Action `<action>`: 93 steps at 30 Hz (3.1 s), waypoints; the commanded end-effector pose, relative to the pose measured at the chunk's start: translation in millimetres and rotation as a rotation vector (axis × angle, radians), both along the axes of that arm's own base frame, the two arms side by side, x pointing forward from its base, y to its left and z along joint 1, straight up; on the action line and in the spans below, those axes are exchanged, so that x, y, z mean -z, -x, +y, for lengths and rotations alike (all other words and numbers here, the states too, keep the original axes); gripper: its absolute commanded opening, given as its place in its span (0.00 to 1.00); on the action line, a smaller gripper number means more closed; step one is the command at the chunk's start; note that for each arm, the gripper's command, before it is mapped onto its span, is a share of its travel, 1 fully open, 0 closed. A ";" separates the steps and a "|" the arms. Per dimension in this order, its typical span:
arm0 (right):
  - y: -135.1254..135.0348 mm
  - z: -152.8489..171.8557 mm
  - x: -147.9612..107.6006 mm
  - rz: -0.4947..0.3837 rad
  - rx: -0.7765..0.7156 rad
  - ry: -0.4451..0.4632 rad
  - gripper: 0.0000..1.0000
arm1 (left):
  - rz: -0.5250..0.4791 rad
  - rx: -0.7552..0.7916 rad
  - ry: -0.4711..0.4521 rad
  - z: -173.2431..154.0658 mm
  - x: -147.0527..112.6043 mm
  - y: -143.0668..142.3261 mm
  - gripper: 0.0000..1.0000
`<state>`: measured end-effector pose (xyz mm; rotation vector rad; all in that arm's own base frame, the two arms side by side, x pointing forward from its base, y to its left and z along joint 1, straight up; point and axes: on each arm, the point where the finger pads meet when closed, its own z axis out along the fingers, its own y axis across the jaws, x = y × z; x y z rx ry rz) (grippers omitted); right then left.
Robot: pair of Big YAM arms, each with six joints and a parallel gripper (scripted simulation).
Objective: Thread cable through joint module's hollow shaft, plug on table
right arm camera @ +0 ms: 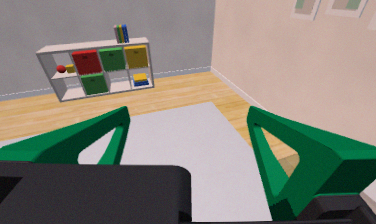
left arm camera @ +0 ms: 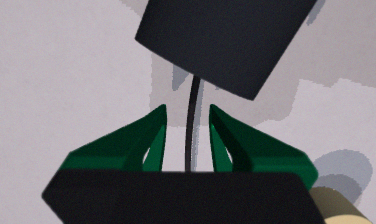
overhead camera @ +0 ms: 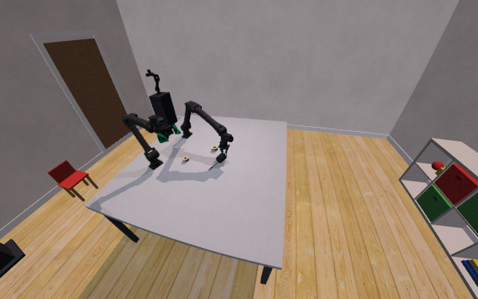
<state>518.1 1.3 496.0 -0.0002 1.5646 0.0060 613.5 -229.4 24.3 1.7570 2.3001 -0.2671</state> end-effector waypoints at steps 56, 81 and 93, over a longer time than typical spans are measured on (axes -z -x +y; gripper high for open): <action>-4.2 -3.7 -25.9 -0.048 0.008 0.006 1.00 | -0.588 -0.722 0.312 127.6 -276.1 -13.8 0.32; 3.2 -6.2 -11.1 -0.017 0.014 0.011 1.00 | -1.045 -1.138 0.816 229.0 -450.7 85.2 0.32; 2.2 -7.2 -5.9 0.000 0.016 0.010 1.00 | -1.182 -1.083 0.880 233.7 -527.3 103.5 0.32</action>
